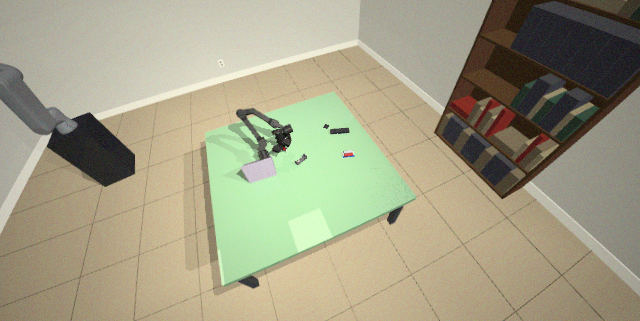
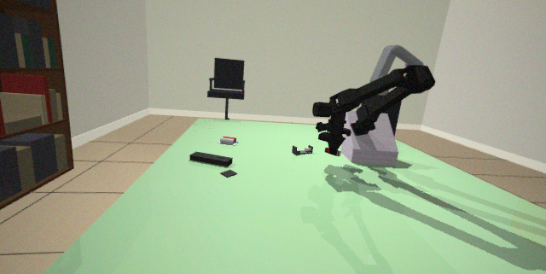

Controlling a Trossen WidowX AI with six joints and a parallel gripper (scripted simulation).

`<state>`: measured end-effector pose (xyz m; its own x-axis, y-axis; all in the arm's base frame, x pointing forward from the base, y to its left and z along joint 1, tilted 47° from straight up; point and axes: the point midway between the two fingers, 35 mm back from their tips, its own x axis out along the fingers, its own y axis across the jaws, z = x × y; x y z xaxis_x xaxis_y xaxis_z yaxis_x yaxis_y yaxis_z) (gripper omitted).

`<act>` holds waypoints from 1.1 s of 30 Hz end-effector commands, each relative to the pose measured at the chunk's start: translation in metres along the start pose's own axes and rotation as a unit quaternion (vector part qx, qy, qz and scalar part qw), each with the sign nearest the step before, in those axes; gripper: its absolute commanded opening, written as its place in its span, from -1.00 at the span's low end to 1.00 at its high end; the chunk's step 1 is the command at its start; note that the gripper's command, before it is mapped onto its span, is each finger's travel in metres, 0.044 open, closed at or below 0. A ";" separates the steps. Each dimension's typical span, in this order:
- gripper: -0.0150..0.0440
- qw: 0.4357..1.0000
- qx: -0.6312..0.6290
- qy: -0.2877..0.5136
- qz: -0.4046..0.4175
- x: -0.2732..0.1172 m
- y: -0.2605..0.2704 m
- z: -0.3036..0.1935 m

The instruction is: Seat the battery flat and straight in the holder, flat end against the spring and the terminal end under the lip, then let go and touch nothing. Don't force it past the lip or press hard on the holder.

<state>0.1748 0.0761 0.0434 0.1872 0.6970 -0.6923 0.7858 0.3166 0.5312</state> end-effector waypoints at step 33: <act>-0.22 0.606 0.795 -0.009 0.010 -0.032 -0.012 0.150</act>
<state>0.2438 -0.0318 -0.0035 0.1994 0.6810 -0.7046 0.5198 -0.6830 -0.5131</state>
